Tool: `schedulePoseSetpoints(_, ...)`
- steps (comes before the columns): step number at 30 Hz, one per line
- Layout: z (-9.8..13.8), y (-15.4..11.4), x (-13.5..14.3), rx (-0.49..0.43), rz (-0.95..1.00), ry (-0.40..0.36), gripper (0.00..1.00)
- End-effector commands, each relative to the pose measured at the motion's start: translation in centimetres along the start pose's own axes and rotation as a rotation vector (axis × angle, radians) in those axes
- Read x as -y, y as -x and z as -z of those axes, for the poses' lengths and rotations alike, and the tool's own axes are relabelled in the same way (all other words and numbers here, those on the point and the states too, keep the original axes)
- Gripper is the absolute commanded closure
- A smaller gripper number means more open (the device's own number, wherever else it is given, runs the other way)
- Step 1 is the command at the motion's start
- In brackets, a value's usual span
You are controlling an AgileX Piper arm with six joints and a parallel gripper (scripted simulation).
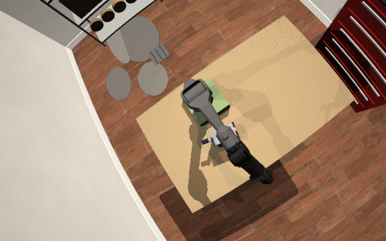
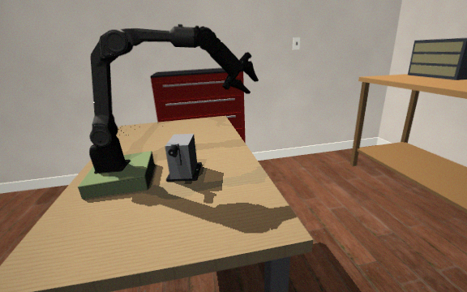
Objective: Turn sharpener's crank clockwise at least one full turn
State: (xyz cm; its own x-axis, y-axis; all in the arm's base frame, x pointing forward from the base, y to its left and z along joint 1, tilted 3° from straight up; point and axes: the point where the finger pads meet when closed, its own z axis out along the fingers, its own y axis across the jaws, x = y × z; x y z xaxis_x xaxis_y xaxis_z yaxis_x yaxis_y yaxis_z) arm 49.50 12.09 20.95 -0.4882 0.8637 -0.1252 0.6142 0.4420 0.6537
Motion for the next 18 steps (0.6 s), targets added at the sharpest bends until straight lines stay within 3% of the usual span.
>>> schedulePoseSetpoints(1,0.6,0.6,0.5,0.009,-0.010,-0.010,0.31)
schedulePoseSetpoints(7,2.0,2.2,2.5,0.009,-0.010,-0.007,0.31)
schedulePoseSetpoints(11,3.0,3.1,4.1,0.041,-0.065,-0.067,0.31)
schedulePoseSetpoints(18,4.2,4.2,5.9,0.040,-0.064,-0.064,0.31)
